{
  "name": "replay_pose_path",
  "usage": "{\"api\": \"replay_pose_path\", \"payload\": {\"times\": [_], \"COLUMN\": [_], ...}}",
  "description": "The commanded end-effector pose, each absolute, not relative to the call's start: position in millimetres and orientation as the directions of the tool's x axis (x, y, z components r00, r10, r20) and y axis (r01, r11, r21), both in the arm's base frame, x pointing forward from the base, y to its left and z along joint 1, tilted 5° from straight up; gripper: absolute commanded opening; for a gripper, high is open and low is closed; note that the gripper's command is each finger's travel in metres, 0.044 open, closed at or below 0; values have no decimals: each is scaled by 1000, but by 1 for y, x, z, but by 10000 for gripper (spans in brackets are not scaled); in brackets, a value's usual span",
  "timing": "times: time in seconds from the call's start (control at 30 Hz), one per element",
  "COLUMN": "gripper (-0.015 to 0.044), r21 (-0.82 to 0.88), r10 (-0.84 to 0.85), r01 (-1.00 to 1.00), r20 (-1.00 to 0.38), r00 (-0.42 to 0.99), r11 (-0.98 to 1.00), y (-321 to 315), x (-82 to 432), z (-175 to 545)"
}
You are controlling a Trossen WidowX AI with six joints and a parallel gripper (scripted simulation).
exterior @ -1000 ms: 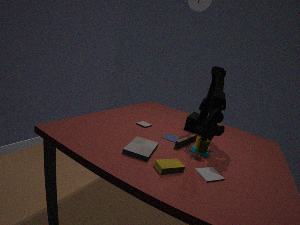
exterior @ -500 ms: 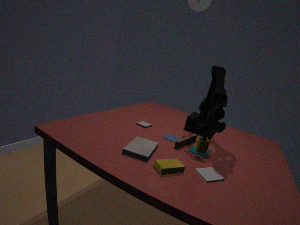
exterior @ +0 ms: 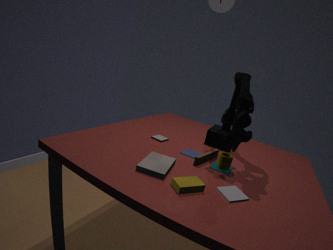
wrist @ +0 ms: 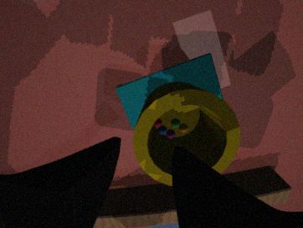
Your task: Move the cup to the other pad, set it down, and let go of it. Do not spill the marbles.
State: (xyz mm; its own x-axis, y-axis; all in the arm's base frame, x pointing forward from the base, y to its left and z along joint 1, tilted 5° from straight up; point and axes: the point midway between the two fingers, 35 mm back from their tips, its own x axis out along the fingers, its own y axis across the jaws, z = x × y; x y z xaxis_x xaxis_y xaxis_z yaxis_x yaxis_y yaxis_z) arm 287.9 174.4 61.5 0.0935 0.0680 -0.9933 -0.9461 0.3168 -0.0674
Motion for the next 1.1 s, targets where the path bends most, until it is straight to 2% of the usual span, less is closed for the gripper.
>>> {"api": "replay_pose_path", "payload": {"times": [0.0, 0.37, 0.8, 1.07], "gripper": [147, 435, 440, 440], "r21": [-71, -68, -71, -71], "r10": [66, 68, 66, 71], "r01": [-944, -946, -944, -946], "r20": [-993, -993, -993, -993], "r00": [98, 94, 98, 98], "r11": [323, 317, 323, 317], "y": [174, 174, 172, 173], "x": [287, 288, 284, 285], "z": [67, 67, 121, 123]}}
